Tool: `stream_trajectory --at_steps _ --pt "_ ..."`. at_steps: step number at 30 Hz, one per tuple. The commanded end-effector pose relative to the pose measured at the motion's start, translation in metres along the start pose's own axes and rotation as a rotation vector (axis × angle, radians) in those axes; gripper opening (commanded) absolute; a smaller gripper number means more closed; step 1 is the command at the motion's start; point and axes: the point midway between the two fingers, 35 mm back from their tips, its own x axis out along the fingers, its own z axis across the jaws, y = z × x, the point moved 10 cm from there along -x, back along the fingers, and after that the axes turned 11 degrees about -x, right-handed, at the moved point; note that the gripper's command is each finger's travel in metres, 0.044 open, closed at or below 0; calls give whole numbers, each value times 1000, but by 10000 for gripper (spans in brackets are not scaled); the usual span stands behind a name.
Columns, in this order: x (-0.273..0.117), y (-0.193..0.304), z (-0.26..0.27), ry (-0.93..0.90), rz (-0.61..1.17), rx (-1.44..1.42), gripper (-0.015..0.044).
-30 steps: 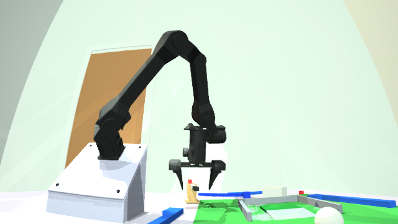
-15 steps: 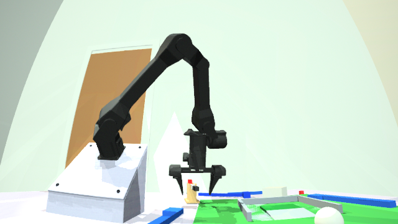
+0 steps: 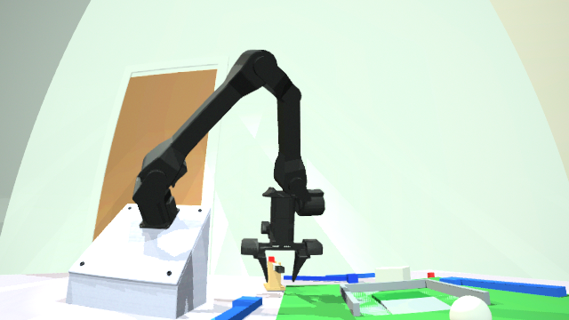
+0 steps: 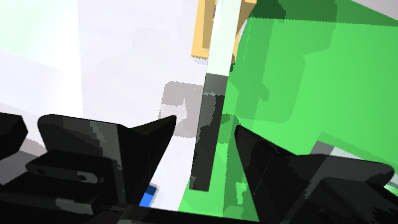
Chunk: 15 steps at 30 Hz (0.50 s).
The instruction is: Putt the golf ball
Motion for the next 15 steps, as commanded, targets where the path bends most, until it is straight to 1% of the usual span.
stream_trajectory --at_steps 1,7,10,15 --pt "0 0 0 1 0 0 177" --pt "0 0 0 1 0 0 20" --pt "0 0 0 1 0 0 0" --pt "-7 -2 -2 2 -1 0 0"
